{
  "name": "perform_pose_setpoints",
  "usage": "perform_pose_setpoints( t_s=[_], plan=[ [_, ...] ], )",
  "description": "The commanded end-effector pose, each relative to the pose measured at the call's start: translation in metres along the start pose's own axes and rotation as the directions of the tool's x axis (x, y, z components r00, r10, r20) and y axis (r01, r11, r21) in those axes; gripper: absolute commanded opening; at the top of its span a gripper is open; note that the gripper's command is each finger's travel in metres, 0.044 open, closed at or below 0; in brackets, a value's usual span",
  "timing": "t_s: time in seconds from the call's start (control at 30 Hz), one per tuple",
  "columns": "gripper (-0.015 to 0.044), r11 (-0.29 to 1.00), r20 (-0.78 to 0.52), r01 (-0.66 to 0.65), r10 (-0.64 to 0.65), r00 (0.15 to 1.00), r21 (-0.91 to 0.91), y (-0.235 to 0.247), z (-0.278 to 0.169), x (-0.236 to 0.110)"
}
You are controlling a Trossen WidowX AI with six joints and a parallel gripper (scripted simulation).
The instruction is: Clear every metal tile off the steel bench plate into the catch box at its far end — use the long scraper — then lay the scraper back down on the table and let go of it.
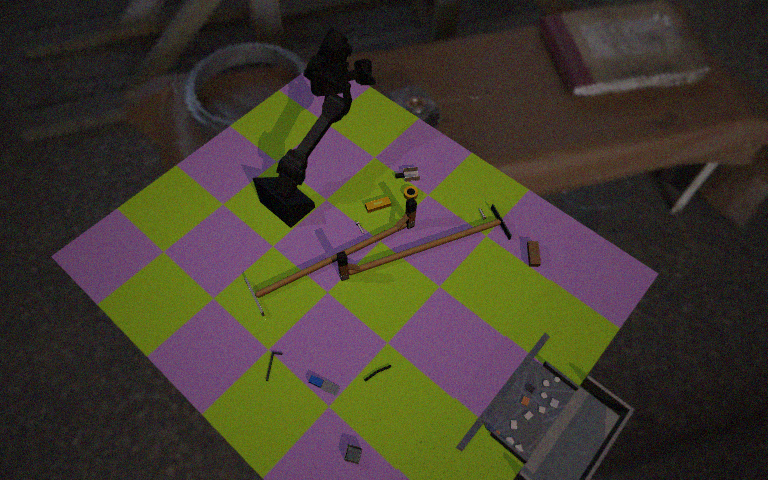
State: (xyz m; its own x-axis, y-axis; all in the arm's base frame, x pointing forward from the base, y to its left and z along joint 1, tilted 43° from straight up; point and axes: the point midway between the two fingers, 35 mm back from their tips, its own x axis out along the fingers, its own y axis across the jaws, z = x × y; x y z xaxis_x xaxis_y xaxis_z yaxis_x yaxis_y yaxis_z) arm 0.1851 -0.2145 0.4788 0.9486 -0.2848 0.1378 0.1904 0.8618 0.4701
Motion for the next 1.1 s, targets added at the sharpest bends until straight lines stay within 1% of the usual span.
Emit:
perform_pose_setpoints(
  t_s=[0.0, 0.27, 0.53, 0.87, 1.07],
  plan=[
    [0.044, 0.998, -0.086, -0.057, 0.058, 0.995, 0.009, 0.004, -0.024, 0.004],
    [0.044, 0.979, -0.247, -0.195, 0.204, 0.947, 0.062, 0.015, -0.073, 0.006],
    [0.044, 0.929, -0.361, -0.34, 0.37, 0.856, 0.145, 0.032, -0.117, 0.001],
    [0.044, 0.825, -0.422, -0.496, 0.565, 0.709, 0.27, 0.056, -0.158, -0.014],
    [0.044, 0.815, -0.423, -0.507, 0.579, 0.697, 0.281, 0.058, -0.161, -0.015]
  ],
)
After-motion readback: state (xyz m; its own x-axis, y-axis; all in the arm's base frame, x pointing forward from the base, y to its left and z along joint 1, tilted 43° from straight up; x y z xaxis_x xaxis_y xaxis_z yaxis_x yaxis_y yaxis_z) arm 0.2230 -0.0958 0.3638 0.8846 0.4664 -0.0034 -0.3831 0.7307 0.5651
